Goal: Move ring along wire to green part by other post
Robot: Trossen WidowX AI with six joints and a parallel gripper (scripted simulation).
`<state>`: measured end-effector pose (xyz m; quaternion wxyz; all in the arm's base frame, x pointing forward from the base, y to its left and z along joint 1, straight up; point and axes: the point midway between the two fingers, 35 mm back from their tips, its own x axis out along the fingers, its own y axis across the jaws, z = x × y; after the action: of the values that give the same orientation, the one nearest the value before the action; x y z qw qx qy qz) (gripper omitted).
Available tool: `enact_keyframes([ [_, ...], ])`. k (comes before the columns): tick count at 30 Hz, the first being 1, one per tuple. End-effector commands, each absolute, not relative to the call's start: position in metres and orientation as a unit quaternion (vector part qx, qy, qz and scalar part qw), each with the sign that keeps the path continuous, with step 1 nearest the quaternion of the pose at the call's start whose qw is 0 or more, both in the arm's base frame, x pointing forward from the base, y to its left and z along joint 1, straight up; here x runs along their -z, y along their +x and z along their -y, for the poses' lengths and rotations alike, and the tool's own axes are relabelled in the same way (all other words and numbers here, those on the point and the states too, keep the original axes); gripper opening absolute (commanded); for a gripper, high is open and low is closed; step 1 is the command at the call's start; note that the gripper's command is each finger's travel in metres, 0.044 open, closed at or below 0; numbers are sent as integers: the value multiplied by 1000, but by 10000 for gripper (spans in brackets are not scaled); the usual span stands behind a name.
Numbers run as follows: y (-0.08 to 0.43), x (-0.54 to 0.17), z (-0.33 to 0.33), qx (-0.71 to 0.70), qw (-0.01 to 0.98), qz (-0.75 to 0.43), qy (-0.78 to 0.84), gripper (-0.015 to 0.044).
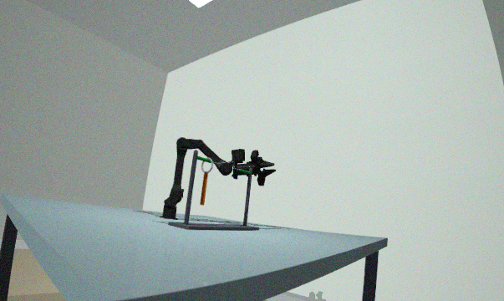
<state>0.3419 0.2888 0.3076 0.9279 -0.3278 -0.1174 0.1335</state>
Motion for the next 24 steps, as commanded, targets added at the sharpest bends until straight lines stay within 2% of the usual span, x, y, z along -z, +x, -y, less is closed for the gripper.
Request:
enact_keyframes([
  [1, 357, -315, -266, -126, 947, 105, -277, 160],
  [24, 405, -346, -123, -59, 997, 52, 17, 160],
])
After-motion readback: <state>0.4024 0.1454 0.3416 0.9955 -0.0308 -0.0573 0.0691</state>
